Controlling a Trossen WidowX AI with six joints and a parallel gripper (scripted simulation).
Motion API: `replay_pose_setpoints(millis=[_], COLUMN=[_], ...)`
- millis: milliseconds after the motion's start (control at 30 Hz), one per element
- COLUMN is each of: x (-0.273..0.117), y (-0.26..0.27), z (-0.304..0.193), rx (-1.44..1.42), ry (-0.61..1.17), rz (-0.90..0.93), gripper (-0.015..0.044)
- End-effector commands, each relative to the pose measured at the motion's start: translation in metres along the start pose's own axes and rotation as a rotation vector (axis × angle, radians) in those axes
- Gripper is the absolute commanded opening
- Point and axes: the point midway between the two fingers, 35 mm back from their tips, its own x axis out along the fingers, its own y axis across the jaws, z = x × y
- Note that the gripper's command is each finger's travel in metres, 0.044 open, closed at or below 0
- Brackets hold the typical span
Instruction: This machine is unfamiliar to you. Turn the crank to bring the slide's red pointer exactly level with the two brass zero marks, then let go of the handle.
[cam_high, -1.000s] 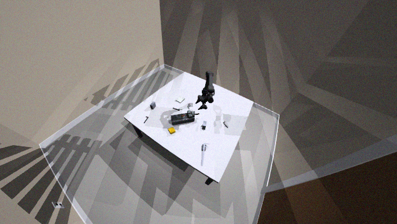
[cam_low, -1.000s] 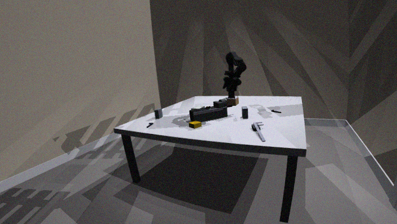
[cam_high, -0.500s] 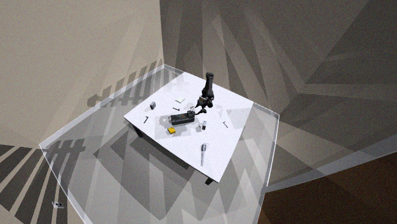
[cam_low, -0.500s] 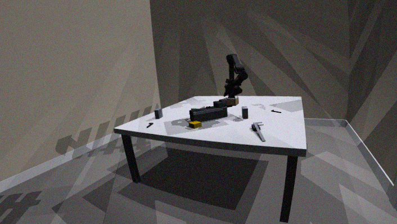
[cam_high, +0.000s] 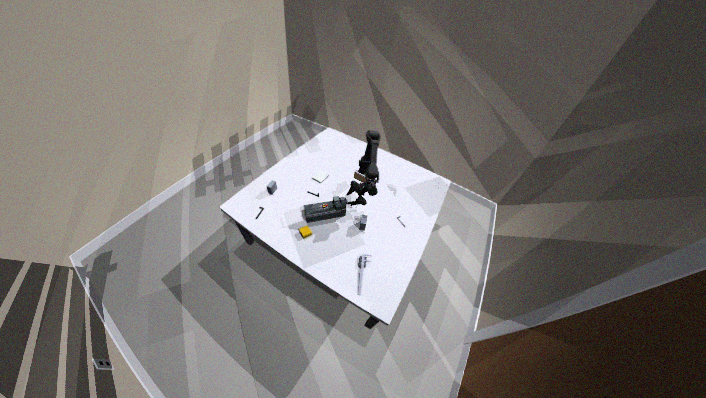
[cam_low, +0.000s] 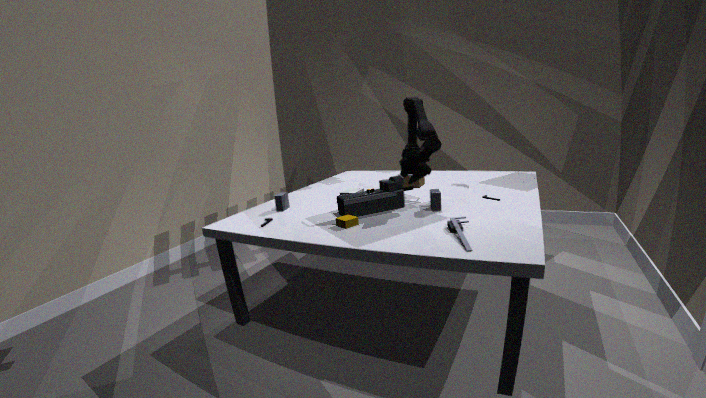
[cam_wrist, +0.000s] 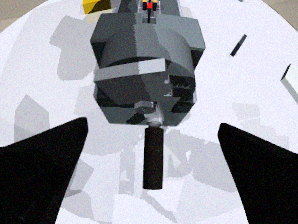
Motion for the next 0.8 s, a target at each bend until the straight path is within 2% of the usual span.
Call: replay_pose_setpoints(millis=[0, 767], x=[0.006, 0.033], y=[-0.001, -0.001], z=[-0.006, -0.033], rx=[0.000, -0.001], ry=[-0.002, -0.001], rz=[-0.005, -0.006], gripper=[0.0440, 0.0440])
